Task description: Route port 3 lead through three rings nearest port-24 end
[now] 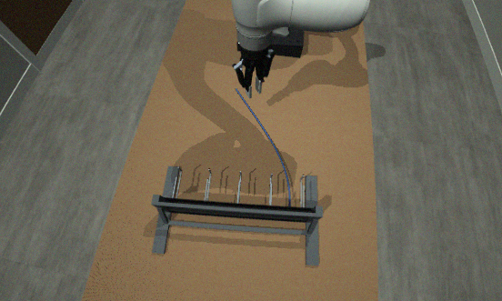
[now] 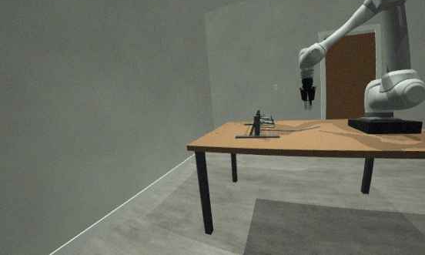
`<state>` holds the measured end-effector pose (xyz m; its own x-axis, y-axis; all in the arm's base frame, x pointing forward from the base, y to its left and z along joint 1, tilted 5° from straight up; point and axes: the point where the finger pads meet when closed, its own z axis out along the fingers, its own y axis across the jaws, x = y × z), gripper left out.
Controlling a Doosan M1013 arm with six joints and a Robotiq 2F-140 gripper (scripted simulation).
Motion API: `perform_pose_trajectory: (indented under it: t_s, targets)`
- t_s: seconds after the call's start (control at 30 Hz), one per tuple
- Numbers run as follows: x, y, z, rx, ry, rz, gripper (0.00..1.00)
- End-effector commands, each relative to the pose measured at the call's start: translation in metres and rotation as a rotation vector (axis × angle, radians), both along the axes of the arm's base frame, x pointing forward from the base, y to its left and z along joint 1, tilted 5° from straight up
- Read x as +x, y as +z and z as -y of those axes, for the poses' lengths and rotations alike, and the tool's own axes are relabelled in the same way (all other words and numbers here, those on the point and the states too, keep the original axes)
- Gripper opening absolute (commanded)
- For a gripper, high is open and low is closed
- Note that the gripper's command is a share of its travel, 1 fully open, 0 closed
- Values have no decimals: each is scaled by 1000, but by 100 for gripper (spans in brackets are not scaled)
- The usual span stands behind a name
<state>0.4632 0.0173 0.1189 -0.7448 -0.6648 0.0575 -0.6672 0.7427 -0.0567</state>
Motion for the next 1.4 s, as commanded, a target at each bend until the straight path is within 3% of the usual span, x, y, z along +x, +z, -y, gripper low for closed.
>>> perform_pose_trajectory:
  t_s: [0.0, 0.43, 0.8, 1.3, 1.37]
  targets:
    - [-3, -2, -1, -4, 5, -1, 20]
    - [-3, -3, -1, -4, 5, -1, 20]
    - [-3, -19, 0, -4, 5, -1, 20]
    - [-4, -77, 4, -4, 5, -1, 20]
    - [-4, -77, 4, -4, 5, -1, 20]
